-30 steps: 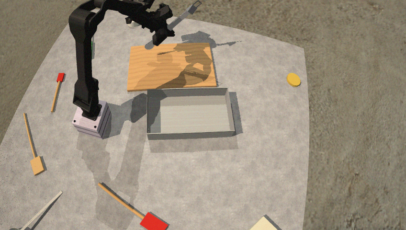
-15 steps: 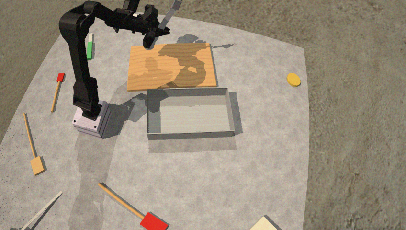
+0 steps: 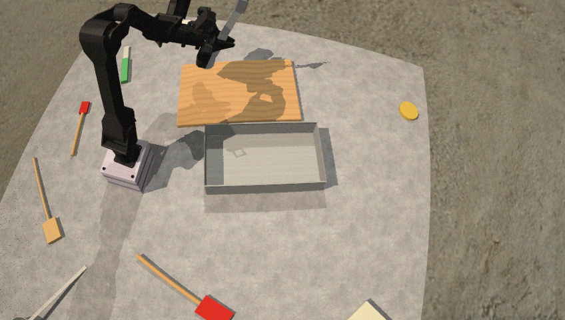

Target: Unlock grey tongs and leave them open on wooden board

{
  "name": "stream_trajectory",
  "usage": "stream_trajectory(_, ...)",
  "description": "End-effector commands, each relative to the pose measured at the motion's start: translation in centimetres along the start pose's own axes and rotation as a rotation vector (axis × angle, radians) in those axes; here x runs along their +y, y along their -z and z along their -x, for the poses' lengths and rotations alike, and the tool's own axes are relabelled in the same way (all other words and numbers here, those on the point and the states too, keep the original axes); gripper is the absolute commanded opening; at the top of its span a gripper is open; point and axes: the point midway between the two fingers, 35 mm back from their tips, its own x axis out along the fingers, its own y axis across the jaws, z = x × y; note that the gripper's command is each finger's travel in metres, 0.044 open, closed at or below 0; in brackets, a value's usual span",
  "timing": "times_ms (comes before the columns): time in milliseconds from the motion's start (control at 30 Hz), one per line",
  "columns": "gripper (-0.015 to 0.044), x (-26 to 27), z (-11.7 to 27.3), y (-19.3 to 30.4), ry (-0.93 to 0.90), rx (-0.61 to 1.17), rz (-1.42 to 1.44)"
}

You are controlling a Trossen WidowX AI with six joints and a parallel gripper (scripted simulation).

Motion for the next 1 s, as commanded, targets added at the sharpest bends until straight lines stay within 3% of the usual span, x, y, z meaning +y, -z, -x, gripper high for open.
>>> stream_trajectory(0, -0.015, -0.05, 0.06, -0.24, 0.003, -0.008, -0.001)
stream_trajectory(967, -0.015, 0.68, -0.93, 0.03, -0.009, 0.062, 0.03)
